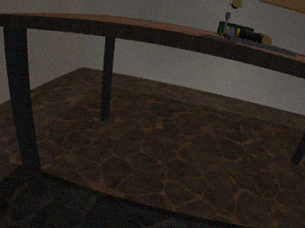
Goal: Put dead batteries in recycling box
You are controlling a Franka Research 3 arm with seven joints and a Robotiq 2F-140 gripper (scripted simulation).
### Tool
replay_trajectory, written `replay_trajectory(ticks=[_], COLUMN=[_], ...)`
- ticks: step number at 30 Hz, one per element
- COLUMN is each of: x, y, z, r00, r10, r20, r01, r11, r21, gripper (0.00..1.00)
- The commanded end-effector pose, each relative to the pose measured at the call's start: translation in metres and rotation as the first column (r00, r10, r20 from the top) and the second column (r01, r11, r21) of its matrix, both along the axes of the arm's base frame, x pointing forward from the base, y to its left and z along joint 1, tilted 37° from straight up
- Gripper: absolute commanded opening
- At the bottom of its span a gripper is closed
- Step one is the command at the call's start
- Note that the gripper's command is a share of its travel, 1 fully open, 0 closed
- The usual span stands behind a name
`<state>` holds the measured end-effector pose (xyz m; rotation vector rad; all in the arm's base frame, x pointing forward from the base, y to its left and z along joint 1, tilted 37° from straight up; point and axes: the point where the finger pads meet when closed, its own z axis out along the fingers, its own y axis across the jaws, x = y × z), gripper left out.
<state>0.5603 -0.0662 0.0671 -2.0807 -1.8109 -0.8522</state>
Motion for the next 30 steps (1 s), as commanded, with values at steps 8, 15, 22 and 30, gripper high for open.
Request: replay_trajectory(ticks=[8, 15, 22, 30], x=[0.000, 0.000, 0.010, 0.016], y=[-0.001, -0.001, 0.020, 0.034], z=[0.000, 0.000, -0.030, -0.049], r00=[0.996, 0.996, 0.996, 0.996], r10=[0.077, 0.080, 0.080, 0.080], r20=[0.050, 0.051, 0.051, 0.051], r01=[-0.076, -0.078, -0.078, -0.078], r11=[0.997, 0.997, 0.997, 0.997], r21=[-0.025, -0.026, -0.026, -0.026], gripper=[0.16, 0.16, 0.16, 0.16])
